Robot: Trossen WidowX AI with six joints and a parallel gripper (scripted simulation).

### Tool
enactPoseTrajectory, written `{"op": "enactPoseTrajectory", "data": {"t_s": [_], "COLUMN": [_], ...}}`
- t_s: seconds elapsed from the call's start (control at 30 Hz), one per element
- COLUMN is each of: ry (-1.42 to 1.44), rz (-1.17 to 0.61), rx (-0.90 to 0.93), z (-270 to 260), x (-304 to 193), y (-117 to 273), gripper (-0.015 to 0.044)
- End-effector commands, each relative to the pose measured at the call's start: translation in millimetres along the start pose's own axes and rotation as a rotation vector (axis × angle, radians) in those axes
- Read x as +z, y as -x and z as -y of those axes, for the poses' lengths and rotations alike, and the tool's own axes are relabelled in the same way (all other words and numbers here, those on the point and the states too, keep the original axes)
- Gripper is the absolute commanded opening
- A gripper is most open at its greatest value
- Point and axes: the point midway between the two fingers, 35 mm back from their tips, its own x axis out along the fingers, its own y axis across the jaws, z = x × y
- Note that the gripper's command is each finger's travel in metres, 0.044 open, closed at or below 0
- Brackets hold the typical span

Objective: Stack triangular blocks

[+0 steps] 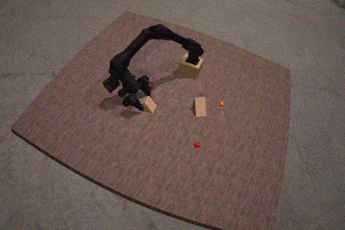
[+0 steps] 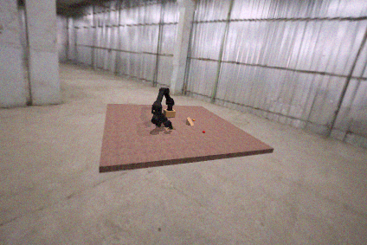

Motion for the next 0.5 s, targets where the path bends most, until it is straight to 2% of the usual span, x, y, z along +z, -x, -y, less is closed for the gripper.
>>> {"op": "enactPoseTrajectory", "data": {"t_s": [0.0, 0.1, 0.37, 0.47], "ry": [-0.007, -0.007, -0.003, -0.003], "rz": [0.002, 0.002, -0.002, -0.002], "rx": [-0.005, -0.005, -0.002, -0.002], "z": [0.9, 0.9, 0.7, 0.7], "x": [1.7, 1.7, 0.7, 0.7], "y": [-2.1, -2.1, -1.2, -1.2], "gripper": [0.0440, 0.0440, 0.0230, 0.0210]}}
